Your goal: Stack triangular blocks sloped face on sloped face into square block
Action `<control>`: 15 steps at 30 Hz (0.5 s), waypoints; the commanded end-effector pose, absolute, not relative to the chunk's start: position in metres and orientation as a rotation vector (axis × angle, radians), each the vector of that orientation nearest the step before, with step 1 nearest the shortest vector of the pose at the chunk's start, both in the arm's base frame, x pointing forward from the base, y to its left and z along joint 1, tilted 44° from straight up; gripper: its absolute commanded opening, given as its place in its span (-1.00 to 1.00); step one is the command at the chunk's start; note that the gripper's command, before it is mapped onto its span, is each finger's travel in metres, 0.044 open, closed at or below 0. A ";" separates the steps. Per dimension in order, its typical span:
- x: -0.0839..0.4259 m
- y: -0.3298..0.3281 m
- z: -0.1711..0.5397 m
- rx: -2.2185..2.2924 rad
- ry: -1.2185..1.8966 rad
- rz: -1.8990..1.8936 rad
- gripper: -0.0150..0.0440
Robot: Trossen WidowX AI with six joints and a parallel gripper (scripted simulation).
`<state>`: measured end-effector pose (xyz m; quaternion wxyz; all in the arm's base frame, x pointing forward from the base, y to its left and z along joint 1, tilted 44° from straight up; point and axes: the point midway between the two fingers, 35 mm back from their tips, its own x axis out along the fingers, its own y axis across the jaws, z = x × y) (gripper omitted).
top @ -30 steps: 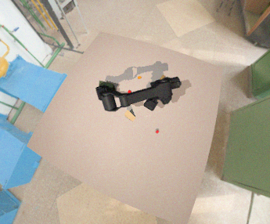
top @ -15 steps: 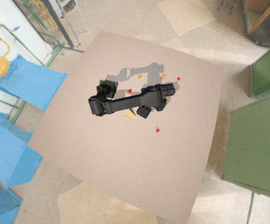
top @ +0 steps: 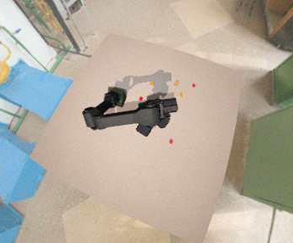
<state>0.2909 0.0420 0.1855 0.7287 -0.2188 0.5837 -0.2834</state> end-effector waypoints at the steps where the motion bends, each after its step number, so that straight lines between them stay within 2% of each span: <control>1: 0.284 0.035 0.194 -0.490 1.280 -0.622 -0.49; 15: 0.276 0.008 0.160 -0.470 1.296 -0.662 -0.49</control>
